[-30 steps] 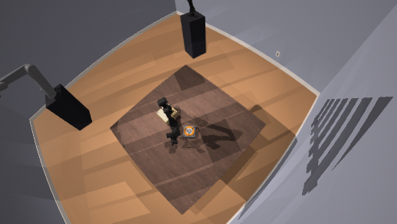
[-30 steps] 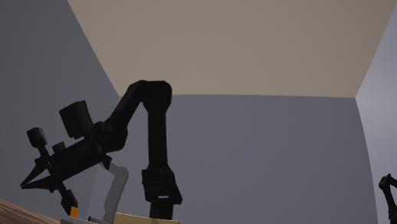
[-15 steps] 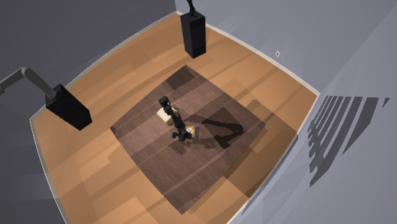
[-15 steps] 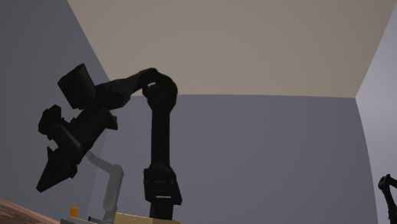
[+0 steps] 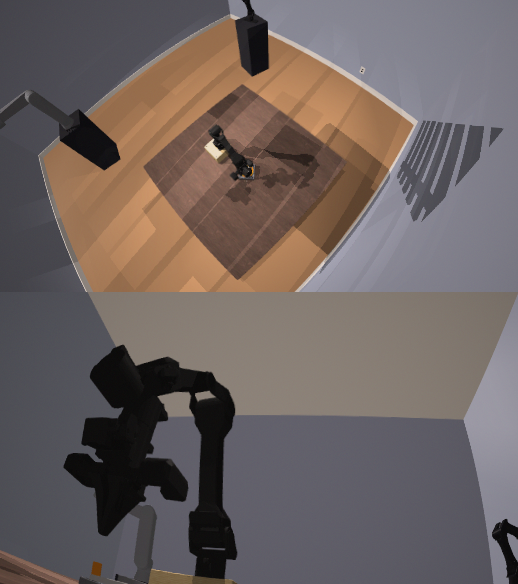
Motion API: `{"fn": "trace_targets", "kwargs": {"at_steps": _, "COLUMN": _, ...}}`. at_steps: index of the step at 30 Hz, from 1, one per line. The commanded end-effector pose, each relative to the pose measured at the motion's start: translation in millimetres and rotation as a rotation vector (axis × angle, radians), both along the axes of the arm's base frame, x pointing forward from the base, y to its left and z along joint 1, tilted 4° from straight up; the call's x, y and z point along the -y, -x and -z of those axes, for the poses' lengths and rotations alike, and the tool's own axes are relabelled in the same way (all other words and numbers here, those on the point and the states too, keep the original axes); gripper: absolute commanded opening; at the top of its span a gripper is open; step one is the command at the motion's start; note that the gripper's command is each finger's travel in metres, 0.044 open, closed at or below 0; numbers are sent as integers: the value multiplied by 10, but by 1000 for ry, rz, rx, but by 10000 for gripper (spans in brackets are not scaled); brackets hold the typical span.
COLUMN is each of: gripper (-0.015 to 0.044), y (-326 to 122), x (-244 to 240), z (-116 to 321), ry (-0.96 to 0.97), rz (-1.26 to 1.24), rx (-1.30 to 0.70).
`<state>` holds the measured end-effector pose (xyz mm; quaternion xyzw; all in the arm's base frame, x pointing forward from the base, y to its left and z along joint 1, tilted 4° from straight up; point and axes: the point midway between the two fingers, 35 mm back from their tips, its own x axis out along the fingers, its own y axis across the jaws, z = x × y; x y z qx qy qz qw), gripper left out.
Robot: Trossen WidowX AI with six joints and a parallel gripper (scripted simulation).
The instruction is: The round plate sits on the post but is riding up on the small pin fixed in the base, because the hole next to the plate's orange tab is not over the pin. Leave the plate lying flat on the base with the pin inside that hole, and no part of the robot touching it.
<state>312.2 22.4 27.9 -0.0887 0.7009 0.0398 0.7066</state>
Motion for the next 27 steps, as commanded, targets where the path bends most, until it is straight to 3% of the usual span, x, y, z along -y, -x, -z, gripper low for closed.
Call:
{"fn": "trace_targets", "kwargs": {"at_steps": 1, "gripper": 0, "y": -9, "x": -16, "z": 27, "ry": -8, "rz": -16, "rx": -3}}
{"fn": "trace_targets", "kwargs": {"at_steps": 8, "gripper": 0, "y": -15, "x": 8, "z": 451, "ry": -7, "rz": -16, "rx": -3}}
{"fn": "trace_targets", "kwargs": {"at_steps": 27, "gripper": 0, "y": -161, "x": -117, "z": 466, "ry": -8, "rz": -16, "rx": -2}}
